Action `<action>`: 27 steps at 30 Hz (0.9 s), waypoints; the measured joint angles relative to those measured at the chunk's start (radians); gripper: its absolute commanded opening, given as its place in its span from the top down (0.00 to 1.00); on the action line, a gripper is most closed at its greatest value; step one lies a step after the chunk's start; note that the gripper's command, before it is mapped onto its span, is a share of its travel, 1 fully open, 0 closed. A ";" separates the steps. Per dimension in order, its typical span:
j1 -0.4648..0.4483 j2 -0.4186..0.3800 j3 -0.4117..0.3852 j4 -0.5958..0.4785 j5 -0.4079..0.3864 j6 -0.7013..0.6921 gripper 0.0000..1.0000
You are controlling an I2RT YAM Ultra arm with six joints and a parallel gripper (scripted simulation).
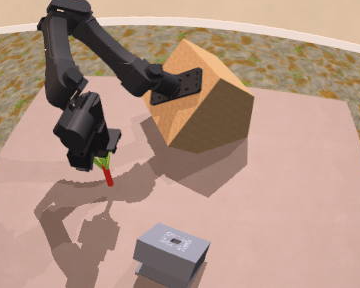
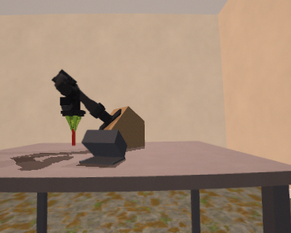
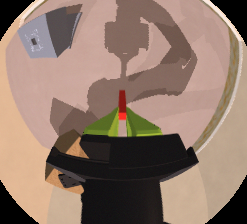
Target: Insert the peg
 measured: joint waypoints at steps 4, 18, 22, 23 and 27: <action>0.109 -0.002 0.071 -0.130 0.031 0.113 1.00; 0.182 0.039 0.105 -0.215 0.045 0.182 1.00; 0.200 0.062 0.105 -0.215 0.045 0.176 1.00; 0.202 0.065 0.105 -0.215 0.045 0.175 1.00; 0.217 0.082 0.105 -0.215 0.047 0.172 1.00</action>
